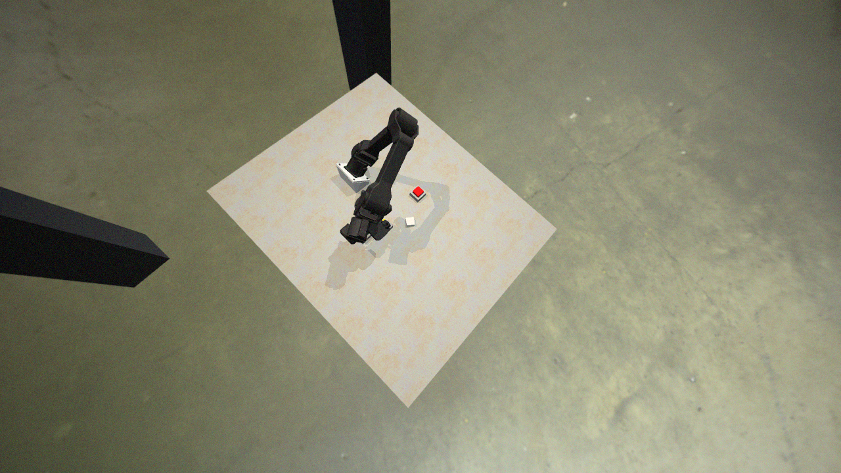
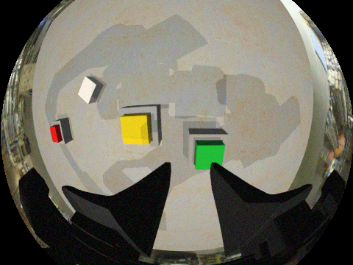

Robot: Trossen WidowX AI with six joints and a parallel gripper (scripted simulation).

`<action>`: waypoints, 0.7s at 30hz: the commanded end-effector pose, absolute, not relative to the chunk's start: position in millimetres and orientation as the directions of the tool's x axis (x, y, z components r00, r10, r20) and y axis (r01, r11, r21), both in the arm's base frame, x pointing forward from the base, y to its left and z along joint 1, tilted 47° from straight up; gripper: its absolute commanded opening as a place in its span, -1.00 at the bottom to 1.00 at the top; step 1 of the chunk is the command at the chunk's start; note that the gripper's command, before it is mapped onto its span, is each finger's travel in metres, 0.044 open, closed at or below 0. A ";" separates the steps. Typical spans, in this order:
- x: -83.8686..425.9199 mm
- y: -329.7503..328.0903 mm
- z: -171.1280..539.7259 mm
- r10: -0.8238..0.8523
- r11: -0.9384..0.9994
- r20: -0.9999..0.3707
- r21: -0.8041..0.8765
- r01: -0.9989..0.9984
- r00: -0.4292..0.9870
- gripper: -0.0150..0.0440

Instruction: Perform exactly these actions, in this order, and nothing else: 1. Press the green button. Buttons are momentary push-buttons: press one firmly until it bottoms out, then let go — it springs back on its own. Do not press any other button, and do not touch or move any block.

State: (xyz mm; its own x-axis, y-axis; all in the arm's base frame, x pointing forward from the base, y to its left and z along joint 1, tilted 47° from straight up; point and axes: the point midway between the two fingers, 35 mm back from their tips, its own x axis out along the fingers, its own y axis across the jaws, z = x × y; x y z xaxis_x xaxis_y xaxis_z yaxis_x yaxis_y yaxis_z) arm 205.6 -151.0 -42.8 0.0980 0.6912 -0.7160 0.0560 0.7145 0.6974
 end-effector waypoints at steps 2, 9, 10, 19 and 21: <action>230.9 -132.8 3.8 0.672 0.731 -0.733 0.679 0.064 0.106 0.47; 262.9 -80.0 92.8 0.671 0.720 -0.727 0.686 0.104 0.146 0.86; 264.7 -70.6 105.5 0.674 0.716 -0.723 0.690 0.108 0.151 0.86; 246.0 18.5 209.7 0.726 0.653 -0.666 0.746 0.132 0.175 0.86; 239.8 28.8 220.6 0.734 0.643 -0.656 0.754 0.134 0.174 0.86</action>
